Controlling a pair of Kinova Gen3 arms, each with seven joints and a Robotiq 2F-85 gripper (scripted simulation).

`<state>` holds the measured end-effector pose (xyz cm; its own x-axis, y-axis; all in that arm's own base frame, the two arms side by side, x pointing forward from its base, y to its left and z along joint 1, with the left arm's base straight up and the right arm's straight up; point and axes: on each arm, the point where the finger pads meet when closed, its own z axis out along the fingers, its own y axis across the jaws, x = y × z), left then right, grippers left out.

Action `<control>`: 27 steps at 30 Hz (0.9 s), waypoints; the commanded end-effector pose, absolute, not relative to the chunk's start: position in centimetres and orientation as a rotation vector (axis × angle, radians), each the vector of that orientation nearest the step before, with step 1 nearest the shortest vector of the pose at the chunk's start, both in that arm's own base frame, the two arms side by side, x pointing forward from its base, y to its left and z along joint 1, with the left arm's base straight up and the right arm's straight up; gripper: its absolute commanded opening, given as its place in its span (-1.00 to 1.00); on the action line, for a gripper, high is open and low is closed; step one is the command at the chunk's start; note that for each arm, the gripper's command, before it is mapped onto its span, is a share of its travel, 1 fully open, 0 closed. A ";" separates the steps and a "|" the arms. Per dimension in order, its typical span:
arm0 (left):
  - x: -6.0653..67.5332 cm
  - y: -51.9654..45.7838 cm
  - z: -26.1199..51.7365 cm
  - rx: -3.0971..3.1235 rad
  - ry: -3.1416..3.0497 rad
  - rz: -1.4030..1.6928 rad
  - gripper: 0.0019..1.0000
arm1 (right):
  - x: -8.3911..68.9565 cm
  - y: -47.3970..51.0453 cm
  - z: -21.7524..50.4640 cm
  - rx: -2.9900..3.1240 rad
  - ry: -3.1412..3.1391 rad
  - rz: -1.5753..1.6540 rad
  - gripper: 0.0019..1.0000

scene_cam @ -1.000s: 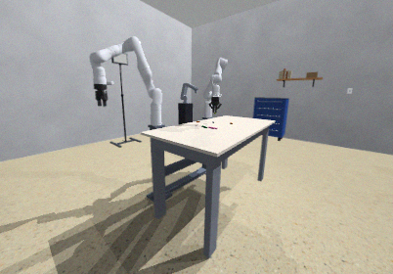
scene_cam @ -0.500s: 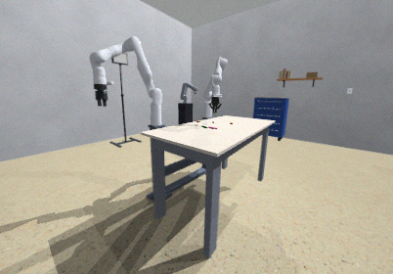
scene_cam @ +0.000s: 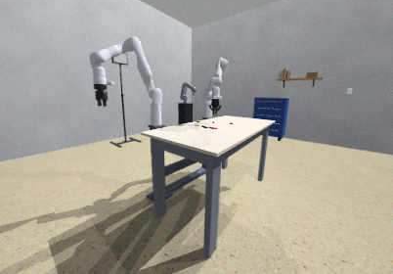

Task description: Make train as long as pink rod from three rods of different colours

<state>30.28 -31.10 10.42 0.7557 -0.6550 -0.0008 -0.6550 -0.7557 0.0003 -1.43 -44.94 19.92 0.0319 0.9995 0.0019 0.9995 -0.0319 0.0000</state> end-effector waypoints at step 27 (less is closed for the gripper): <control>30.4 -31.1 3.5 -2.944 1.098 -0.002 -0.65 | -1.4 -45.0 20.0 -2.257 -2.186 0.000 1.00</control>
<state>30.35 -31.05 3.46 0.7558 -0.6548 -0.0003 -0.6548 -0.7558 -0.0001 -1.43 -44.94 19.92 0.0319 0.9995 0.0019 0.9995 -0.0319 0.0000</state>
